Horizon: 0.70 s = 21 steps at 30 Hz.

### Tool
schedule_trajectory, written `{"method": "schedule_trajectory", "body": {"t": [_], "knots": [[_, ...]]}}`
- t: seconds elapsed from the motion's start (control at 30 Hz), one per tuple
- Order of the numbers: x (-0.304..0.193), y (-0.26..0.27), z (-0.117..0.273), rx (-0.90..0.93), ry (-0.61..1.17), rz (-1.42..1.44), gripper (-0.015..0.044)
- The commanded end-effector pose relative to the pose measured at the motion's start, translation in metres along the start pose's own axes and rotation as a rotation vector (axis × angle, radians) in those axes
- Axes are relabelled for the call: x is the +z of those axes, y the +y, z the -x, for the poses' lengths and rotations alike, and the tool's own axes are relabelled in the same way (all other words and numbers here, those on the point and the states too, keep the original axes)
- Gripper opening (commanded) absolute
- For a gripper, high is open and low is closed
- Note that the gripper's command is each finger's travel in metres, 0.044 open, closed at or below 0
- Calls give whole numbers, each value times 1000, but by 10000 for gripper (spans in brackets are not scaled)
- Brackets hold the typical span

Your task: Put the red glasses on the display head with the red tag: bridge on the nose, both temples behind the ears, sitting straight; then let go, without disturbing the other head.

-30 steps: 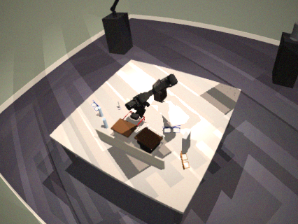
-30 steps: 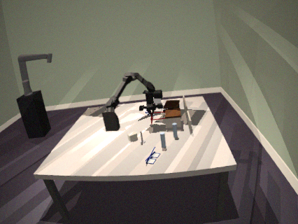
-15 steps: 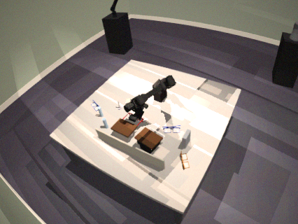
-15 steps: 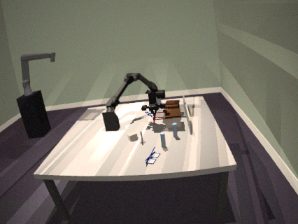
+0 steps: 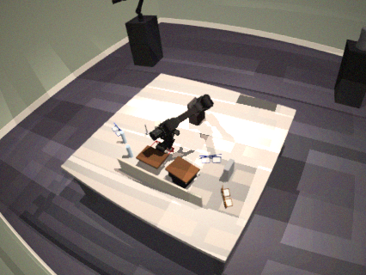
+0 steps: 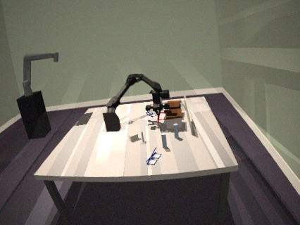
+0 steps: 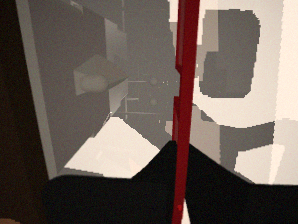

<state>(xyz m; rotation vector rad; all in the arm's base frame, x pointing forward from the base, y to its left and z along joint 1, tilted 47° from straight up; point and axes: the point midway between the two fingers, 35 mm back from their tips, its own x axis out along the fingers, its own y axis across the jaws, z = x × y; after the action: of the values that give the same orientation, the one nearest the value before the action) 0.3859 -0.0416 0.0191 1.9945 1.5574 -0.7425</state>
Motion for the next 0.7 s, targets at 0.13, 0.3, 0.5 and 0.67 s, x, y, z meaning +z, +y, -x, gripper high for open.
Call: {"method": "schedule_trajectory", "body": {"t": [0.13,0.3,0.5,0.67], "knots": [[1,12,-2,-5,7,-7,0],[0,18,-2,-4,7,-7,0],[0,26,-2,-4,7,-7,0],[0,31,-2,-4,7,-6,0]]}}
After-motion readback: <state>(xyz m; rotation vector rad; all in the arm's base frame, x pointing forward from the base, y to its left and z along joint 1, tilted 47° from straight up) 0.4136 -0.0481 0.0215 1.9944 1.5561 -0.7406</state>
